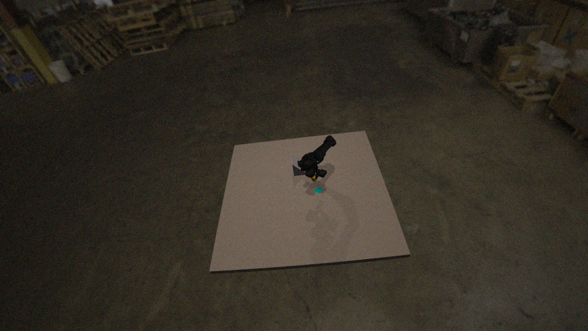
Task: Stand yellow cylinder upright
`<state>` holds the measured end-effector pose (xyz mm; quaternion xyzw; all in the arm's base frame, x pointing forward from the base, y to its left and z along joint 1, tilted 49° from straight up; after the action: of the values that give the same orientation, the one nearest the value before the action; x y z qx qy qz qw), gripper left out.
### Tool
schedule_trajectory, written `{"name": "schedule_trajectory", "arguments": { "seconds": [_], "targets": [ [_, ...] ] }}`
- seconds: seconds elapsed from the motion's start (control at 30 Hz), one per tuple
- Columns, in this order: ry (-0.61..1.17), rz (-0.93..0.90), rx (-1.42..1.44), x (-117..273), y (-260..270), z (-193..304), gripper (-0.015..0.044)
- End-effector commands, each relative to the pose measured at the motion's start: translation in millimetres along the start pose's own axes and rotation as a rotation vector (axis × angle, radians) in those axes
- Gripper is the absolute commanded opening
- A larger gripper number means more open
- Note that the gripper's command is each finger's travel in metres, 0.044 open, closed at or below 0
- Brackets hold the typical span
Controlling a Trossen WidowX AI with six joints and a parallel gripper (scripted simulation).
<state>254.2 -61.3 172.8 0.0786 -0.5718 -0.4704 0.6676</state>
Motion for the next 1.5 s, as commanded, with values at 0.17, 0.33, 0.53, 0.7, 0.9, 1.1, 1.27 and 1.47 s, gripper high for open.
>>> {"name": "schedule_trajectory", "arguments": {
  "seconds": [0.17,0.33,0.53,0.7,0.9,1.1,1.27,1.47],
  "targets": [
    [0.001,-0.014,0.053,-2.3,15.8,22.7,0.0105],
    [-0.001,-0.006,0.059,-3.5,16.7,25.2,0.0105],
    [-0.012,0.03,0.072,-7.2,15.9,28.4,0.0105],
    [-0.023,0.059,0.082,-10.2,15.2,31.0,0.0105],
    [-0.037,0.092,0.094,-13.6,14.2,33.9,0.0105],
    [-0.053,0.125,0.105,-16.8,13.2,36.6,0.0105],
    [-0.068,0.151,0.115,-19.3,12.3,38.7,0.0105],
    [-0.087,0.182,0.126,-22.2,11.2,41.1,0.0105]
  ]
}}
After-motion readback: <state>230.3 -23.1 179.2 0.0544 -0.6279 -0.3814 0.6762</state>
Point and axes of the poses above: the point midway between the two fingers, 35 mm back from their tips, its own x axis back along the fingers, its own y axis across the jaws, z = x × y, the point moved 3 cm from there along x, back along the fingers, and after that the axes turned 2 degrees about x, right-handed, at the moved point
